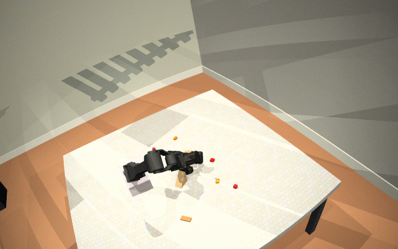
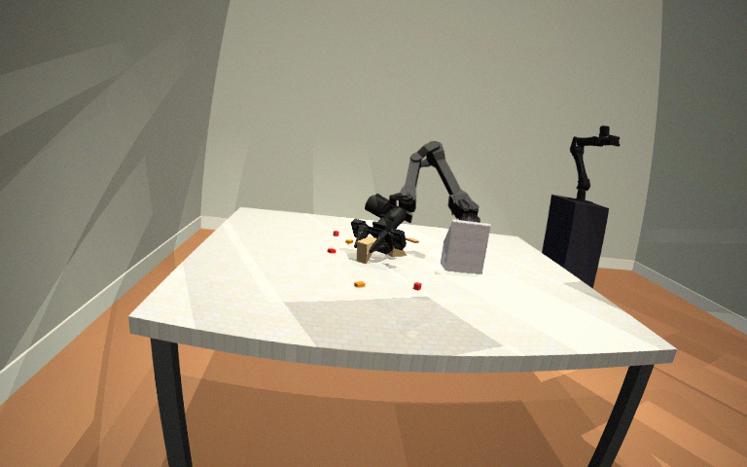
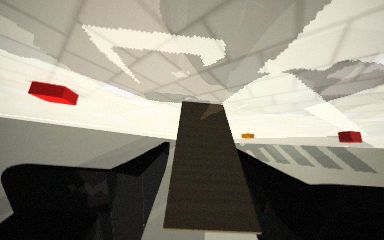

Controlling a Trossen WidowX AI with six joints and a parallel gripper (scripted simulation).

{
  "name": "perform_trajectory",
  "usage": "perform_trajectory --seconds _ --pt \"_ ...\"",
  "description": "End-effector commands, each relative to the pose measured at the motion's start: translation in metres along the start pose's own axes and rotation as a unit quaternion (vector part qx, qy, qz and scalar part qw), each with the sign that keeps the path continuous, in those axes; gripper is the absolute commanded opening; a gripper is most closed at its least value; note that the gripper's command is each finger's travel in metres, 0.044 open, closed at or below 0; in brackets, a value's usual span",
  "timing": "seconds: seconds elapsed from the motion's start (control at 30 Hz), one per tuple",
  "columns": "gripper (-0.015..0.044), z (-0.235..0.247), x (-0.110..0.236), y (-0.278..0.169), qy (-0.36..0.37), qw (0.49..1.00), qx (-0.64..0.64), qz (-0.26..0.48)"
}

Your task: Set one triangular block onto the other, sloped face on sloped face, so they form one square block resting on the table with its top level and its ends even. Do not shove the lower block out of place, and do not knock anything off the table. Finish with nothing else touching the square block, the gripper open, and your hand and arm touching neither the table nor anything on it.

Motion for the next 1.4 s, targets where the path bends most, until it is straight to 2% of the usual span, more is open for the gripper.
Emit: perform_trajectory --seconds 0.0,0.1,0.37,0.6,0.77,0.83,0.93,1.13,1.23,1.37 --pt "0.0368 0.0 0.0 0.0 -0.001 1.0 -0.003 -0.001" --pt "0.044 0.0 0.0 0.0 -0.001 1.0 -0.003 -0.001" --pt "0.044 0.001 0.001 -0.002 -0.001 1.0 -0.003 -0.001" --pt "0.044 0.019 0.042 -0.079 -0.001 1.0 -0.001 0.002" --pt "0.044 0.019 0.047 -0.086 0.001 1.0 0.0 0.004" --pt "0.044 0.023 0.044 -0.082 0.007 0.999 0.037 0.009" --pt "0.044 0.023 0.05 -0.075 0.005 0.986 0.167 -0.005" --pt "0.044 0.021 0.063 -0.059 -0.012 0.903 0.429 -0.03" --pt "0.044 0.02 0.069 -0.051 -0.025 0.834 0.549 -0.038" --pt "0.044 0.018 0.078 -0.041 -0.047 0.719 0.692 -0.044"
Point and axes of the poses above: the point midway between the two fingers, 35 mm back from their tips, its own x axis back along the fingers, its own z axis across the jaws, y = z × x, the point moved 3 cm from there along x, back along the fingers, and after that the axes turned 12 degrees about x, right-handed, at the moved point
